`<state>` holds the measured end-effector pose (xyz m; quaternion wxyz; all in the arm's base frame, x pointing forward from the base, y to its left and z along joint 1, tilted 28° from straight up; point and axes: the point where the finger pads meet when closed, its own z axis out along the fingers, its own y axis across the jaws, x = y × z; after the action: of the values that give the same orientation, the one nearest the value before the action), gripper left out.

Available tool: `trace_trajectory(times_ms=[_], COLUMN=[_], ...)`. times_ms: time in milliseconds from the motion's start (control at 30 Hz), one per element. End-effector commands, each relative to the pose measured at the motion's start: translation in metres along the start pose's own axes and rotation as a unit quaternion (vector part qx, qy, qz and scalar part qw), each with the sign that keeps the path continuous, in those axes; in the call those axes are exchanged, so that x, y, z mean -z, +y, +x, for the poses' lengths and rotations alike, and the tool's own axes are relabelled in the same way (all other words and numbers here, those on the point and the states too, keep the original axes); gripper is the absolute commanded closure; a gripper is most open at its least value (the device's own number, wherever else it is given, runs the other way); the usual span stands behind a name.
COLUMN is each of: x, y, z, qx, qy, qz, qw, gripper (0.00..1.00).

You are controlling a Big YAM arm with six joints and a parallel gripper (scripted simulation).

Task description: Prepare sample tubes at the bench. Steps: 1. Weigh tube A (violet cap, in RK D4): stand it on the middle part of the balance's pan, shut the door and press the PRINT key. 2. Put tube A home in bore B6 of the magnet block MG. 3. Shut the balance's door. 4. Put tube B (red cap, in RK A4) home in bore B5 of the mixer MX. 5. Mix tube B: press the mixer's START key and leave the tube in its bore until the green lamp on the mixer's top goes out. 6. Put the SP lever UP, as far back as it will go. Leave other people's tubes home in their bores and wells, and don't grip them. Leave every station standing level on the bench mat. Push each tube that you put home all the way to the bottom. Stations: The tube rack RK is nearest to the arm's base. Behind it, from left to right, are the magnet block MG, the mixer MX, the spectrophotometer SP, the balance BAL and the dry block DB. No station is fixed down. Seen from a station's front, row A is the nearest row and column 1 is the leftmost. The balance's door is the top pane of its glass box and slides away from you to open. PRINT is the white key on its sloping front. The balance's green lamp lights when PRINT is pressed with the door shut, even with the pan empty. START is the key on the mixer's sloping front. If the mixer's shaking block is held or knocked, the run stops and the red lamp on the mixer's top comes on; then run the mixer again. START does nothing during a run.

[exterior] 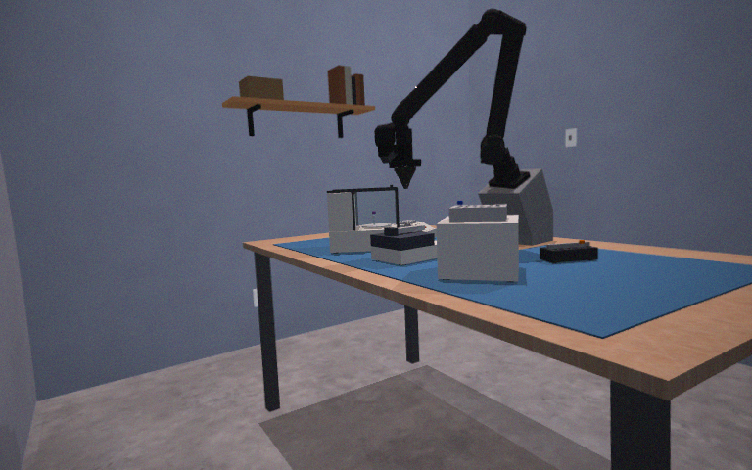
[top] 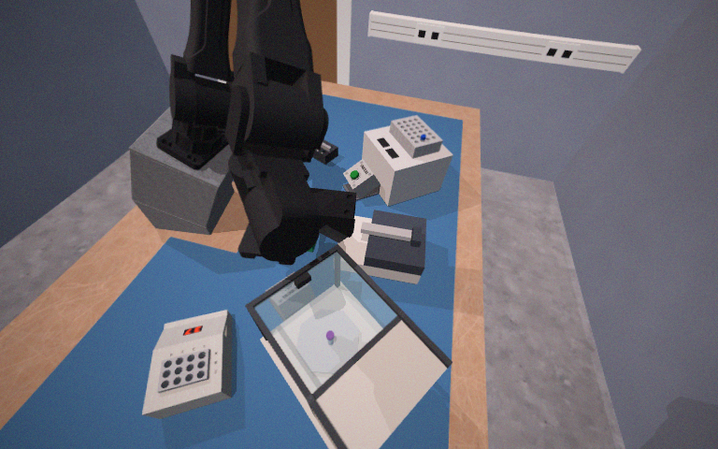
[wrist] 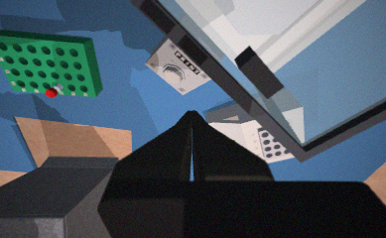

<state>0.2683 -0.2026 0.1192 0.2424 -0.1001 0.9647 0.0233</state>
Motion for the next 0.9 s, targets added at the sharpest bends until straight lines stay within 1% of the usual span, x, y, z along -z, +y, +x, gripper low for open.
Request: trace_trajectory(times_ms=[0, 33, 100, 133, 233, 300, 367, 433, 500, 533, 600, 633, 700, 733, 800, 867], x=[-0.006, -0.006, -0.023, -0.025, -0.018, -0.018, -0.038, -0.04, -0.035, -0.032, -0.053, -0.055, -0.055, -0.05, -0.045, -0.045], y=[0.001, 0.001, 0.009, 0.01, 0.009, 0.009, 0.017, 0.018, 0.017, 0.017, 0.025, 0.026, 0.026, 0.025, 0.02, 0.02], z=[-0.002, -0.002, 0.008, 0.009, 0.004, 0.004, 0.016, 0.018, 0.014, 0.013, 0.025, 0.026, 0.026, 0.023, 0.016, 0.016], qx=[-0.09, -0.1, -0.136, -0.153, -0.196, -0.196, -0.234, -0.267, -0.295, -0.294, -0.332, -0.347, -0.378, -0.383, -0.38, -0.38], qy=[-0.001, -0.001, 0.003, 0.003, -0.007, -0.007, 0.003, 0.002, -0.005, -0.008, 0.002, 0.002, 0.002, -0.006, -0.015, -0.015], qz=[0.008, 0.008, 0.003, 0.003, 0.012, 0.012, 0.003, 0.003, 0.008, 0.011, 0.003, 0.003, 0.003, 0.008, 0.013, 0.013], qw=[0.996, 0.995, 0.991, 0.988, 0.98, 0.98, 0.972, 0.964, 0.955, 0.956, 0.943, 0.938, 0.926, 0.923, 0.925, 0.925], gripper=[1.0, 1.0, 1.0, 1.0, 1.0, 1.0, 1.0, 1.0, 1.0, 1.0, 1.0, 1.0, 1.0, 1.0, 1.0, 1.0])
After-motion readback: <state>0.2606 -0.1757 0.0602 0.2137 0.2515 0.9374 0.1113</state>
